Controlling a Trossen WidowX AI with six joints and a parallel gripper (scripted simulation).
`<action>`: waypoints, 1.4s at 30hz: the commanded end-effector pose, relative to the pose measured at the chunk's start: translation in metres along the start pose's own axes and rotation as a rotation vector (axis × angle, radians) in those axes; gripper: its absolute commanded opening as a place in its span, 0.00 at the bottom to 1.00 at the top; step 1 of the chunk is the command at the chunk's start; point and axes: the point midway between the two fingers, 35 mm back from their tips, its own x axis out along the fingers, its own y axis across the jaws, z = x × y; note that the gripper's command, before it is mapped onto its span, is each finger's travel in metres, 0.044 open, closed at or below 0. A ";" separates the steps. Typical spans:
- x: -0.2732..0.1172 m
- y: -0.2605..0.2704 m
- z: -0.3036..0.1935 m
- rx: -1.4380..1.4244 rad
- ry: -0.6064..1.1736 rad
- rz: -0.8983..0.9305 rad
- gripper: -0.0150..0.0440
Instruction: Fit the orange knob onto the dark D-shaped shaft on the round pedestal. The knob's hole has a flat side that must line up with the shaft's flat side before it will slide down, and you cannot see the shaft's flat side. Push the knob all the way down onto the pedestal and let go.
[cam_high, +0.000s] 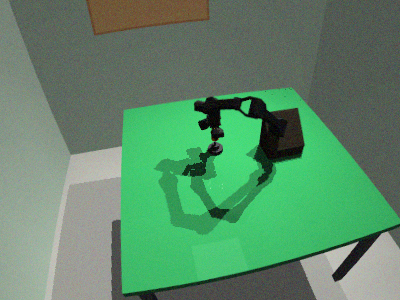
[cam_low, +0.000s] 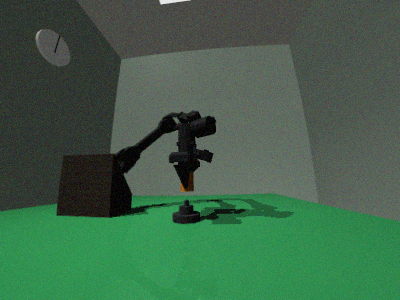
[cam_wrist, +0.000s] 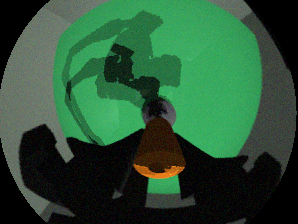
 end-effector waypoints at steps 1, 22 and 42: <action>0.003 -0.006 -0.003 -0.006 0.000 0.001 0.25; 0.027 -0.005 -0.002 -0.014 0.000 0.002 0.25; 0.027 -0.005 -0.004 -0.014 0.000 0.002 0.25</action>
